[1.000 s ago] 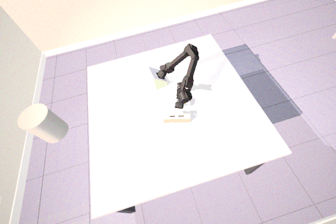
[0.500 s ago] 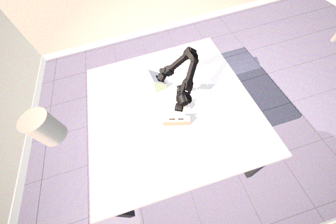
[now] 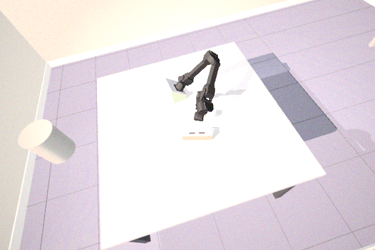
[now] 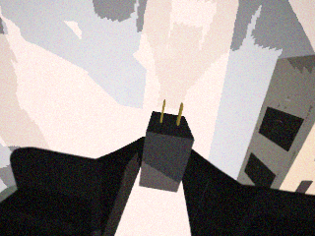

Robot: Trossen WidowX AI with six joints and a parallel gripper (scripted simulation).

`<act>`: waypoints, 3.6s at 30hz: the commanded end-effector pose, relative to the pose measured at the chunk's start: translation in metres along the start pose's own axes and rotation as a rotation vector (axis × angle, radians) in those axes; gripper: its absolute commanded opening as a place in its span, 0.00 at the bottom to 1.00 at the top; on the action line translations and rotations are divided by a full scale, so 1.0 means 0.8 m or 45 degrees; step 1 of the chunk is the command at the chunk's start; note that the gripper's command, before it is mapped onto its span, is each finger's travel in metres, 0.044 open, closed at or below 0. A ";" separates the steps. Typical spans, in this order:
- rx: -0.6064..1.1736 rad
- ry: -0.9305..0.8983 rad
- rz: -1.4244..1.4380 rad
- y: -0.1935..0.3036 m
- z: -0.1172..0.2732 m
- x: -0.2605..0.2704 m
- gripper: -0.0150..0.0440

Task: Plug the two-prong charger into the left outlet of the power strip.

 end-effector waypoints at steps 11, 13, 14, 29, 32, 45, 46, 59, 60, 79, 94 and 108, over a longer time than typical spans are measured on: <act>-0.001 -0.003 -0.125 0.000 0.010 -0.002 0.25; -0.002 -0.005 -0.161 -0.001 0.009 -0.003 0.25; -0.003 -0.006 -0.180 -0.001 0.008 -0.003 0.25; -0.010 -0.023 -0.453 -0.004 0.000 -0.007 0.25; -0.011 -0.026 -0.507 -0.004 -0.002 -0.008 0.25; -0.014 -0.043 -0.744 -0.007 -0.009 -0.011 0.25; -0.014 -0.044 -0.762 -0.007 -0.010 -0.011 0.25; -0.013 -0.062 -0.999 -0.009 -0.017 -0.014 0.25; -0.012 -0.063 -1.017 -0.009 -0.018 -0.015 0.25; -0.004 -0.091 -1.363 -0.013 -0.029 -0.019 0.25; 0.008 -0.112 -1.636 -0.015 -0.038 -0.022 0.25; 0.013 -0.119 -1.725 -0.018 -0.040 -0.033 0.25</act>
Point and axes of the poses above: the point midway between the two fingers, 35 mm back from their tips, its own z axis back along the fingers, its own x axis across the jaws, y = z × x, the point moved 3 cm from there along z, back along the fingers, and after that the axes turned 5 degrees about -z, right-handed, at the moved point
